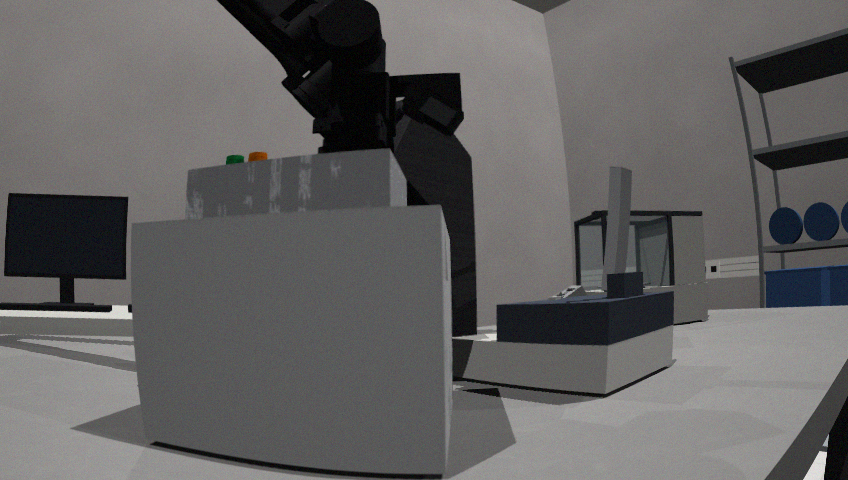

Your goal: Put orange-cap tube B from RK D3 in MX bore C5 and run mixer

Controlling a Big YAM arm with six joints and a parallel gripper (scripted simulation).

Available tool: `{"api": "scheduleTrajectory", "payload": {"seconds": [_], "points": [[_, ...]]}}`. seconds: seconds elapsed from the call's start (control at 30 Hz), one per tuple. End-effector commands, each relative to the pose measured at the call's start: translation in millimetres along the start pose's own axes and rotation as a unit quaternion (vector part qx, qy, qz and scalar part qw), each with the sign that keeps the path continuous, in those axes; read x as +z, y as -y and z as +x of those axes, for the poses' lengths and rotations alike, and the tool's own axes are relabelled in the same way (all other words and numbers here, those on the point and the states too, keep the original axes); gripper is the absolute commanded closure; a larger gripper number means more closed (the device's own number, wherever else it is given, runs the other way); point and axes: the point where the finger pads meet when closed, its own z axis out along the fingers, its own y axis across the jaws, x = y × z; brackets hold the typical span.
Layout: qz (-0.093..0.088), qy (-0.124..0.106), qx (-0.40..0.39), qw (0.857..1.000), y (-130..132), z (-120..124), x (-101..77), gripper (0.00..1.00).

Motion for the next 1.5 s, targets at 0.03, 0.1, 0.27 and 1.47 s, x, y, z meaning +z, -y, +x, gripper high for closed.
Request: {"api": "scheduleTrajectory", "payload": {"seconds": [0.03, 0.1, 0.27, 1.47], "points": [[0.005, 0.002, 0.001, 1.000, 5.0, 0.2, -1.2, 1.00], [0.005, 0.002, 0.001, 1.000, 5.0, 0.2, -1.2, 1.00], [0.005, 0.002, 0.001, 1.000, 5.0, 0.2, -1.2, 1.00], [0.011, 0.006, 0.005, 1.000, 9.9, -1.4, -15.7, 1.00]]}}
